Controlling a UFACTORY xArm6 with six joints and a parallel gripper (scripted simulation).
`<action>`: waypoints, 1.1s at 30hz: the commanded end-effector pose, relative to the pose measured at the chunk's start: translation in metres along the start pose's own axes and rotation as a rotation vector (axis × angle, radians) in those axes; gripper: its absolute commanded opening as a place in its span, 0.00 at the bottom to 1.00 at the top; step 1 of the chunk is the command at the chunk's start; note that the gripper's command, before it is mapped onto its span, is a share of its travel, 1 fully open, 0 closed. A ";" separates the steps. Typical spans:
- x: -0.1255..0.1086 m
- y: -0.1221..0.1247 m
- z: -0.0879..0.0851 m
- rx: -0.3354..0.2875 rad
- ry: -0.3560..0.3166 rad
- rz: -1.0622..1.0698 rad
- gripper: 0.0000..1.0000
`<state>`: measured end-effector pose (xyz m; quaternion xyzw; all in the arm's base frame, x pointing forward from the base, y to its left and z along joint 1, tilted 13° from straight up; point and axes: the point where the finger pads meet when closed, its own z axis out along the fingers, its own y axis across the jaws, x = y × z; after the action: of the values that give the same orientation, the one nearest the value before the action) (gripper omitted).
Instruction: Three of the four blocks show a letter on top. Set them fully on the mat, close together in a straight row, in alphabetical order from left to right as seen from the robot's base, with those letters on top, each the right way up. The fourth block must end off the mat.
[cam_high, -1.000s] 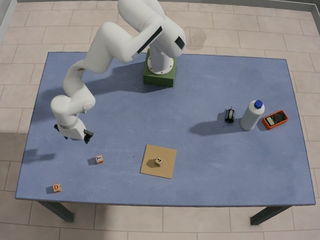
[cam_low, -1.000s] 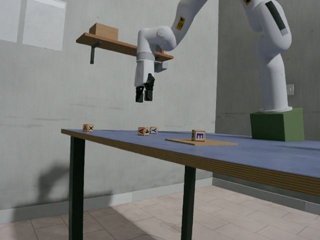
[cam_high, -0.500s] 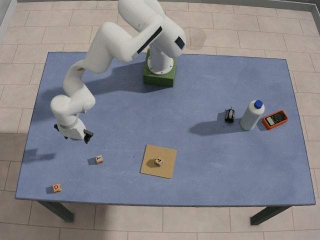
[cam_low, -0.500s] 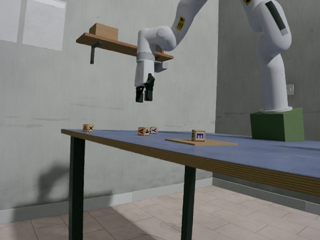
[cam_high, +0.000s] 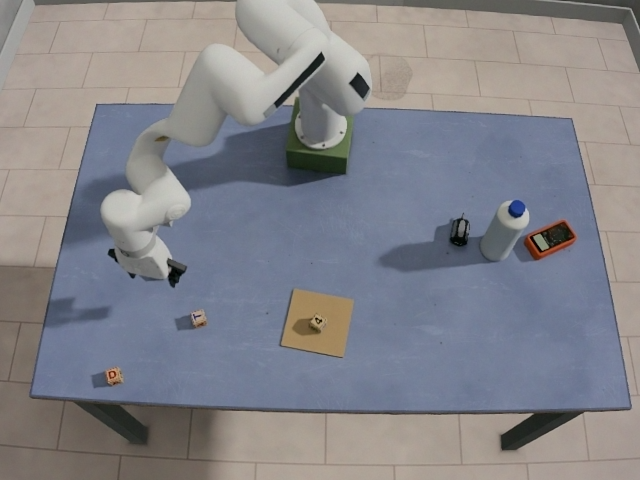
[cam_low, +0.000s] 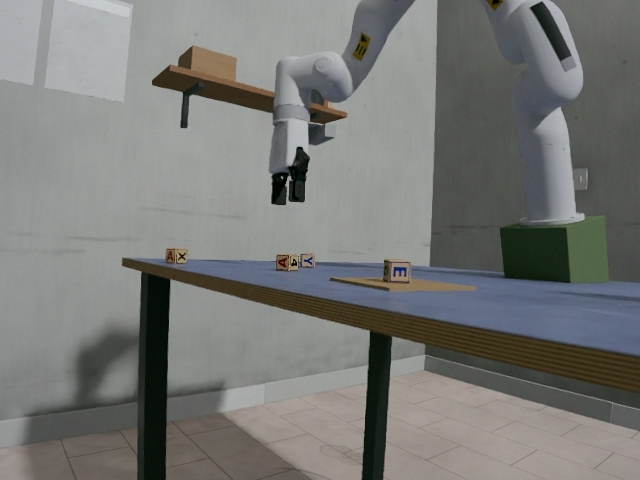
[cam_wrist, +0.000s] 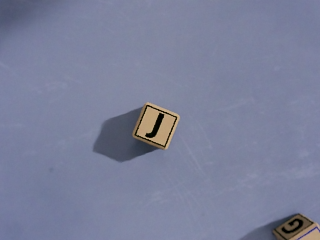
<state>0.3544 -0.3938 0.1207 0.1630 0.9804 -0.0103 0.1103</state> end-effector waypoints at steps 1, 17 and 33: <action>-0.002 -0.001 -0.002 0.003 -0.004 0.000 1.00; -0.038 -0.005 -0.004 -0.002 -0.007 -0.101 1.00; -0.133 -0.007 -0.007 -0.007 -0.011 -0.389 1.00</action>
<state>0.4524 -0.4345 0.1500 0.0021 0.9930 -0.0292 0.1143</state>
